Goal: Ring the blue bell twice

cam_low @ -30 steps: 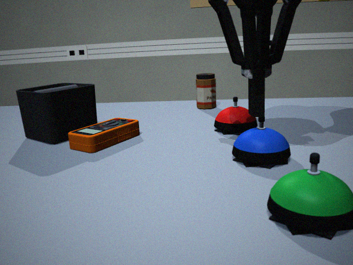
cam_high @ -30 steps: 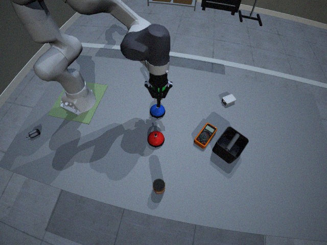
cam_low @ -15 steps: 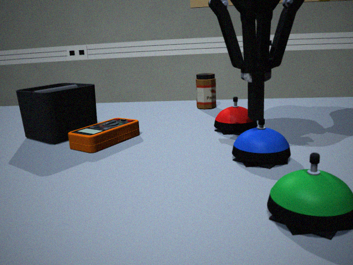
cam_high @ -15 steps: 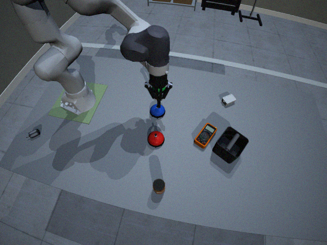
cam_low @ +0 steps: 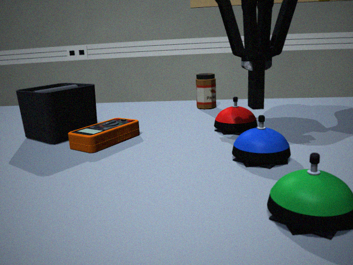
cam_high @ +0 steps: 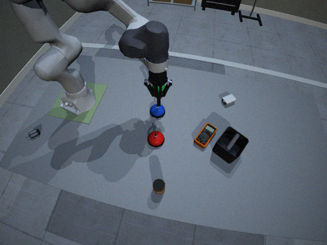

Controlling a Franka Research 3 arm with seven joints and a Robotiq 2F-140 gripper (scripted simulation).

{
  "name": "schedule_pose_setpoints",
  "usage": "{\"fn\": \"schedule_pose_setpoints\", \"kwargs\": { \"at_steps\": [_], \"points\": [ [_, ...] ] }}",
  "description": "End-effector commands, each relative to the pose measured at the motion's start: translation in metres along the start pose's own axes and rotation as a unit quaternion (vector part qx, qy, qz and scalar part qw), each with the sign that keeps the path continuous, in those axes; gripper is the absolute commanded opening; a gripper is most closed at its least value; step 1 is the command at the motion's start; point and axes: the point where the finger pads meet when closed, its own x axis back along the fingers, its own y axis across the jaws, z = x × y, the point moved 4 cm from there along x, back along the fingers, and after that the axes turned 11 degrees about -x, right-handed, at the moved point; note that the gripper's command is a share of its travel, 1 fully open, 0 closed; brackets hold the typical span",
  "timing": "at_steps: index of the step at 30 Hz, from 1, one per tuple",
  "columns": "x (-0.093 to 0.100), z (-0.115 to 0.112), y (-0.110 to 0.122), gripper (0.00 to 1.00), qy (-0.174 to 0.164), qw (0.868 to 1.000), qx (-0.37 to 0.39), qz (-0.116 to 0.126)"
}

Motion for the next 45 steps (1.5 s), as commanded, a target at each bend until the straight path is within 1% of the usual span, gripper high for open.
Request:
{"fn": "schedule_pose_setpoints", "kwargs": {
  "at_steps": [1,5,13,32,36,45],
  "points": [
    [-0.001,0.001,-0.002,0.10,0.001,1.000,0.002,0.005],
    [-0.008,0.000,0.000,0.10,0.001,1.000,0.002,0.005],
    [-0.013,-0.001,0.002,0.10,0.001,1.000,0.002,0.005],
    [-0.018,0.000,0.000,0.10,0.001,1.000,0.002,0.005],
    [-0.009,0.000,0.000,0.10,0.001,1.000,0.002,0.005],
    [0.035,0.000,0.001,0.10,0.001,1.000,0.002,0.005]
  ]
}}
